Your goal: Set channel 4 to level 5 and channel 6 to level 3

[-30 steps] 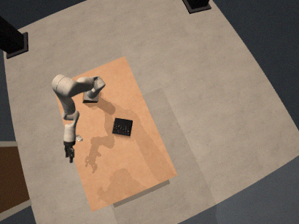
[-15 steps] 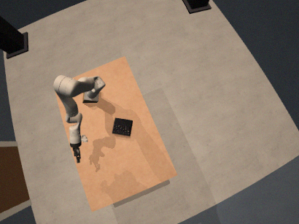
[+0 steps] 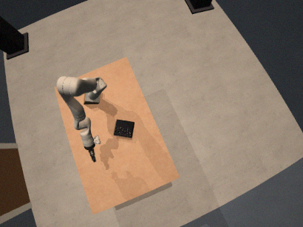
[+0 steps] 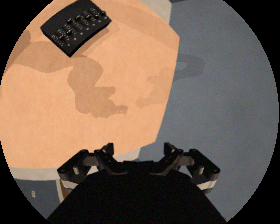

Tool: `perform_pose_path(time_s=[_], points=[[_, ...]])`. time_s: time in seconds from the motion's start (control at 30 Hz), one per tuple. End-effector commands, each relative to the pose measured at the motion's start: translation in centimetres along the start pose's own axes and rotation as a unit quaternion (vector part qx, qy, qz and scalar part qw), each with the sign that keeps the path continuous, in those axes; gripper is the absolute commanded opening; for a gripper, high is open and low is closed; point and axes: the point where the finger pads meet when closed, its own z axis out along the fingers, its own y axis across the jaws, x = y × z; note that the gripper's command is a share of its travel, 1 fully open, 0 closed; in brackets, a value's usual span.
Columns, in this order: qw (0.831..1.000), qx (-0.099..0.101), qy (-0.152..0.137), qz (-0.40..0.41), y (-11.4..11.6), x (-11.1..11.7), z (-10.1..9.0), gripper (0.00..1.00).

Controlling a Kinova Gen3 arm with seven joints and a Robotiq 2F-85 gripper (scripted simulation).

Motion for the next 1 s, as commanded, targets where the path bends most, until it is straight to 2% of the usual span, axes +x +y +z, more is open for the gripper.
perform_pose_path(time_s=[0.0, 0.27, 0.3, 0.47, 0.5, 0.67, 0.7, 0.9, 0.93, 0.97], points=[[1.000, 0.001, 0.004, 0.001, 0.5, 0.2, -0.1, 1.00], [1.000, 0.001, 0.004, 0.001, 0.5, 0.2, -0.1, 1.00], [1.000, 0.010, 0.014, 0.006, 0.3, 1.2, 0.0, 1.00], [1.000, 0.010, 0.014, 0.006, 0.3, 1.2, 0.0, 1.00], [0.999, 0.021, 0.024, 0.012, 0.2, 2.2, 0.0, 1.00], [0.999, 0.021, 0.024, 0.012, 0.2, 2.2, 0.0, 1.00], [0.999, 0.031, 0.033, 0.017, 0.0, 3.2, 0.0, 1.00], [0.999, 0.031, 0.033, 0.017, 0.0, 3.2, 0.0, 1.00], [0.998, 0.041, 0.043, 0.022, -0.2, 4.3, -0.1, 1.00], [0.998, 0.041, 0.043, 0.022, -0.2, 4.3, -0.1, 1.00]])
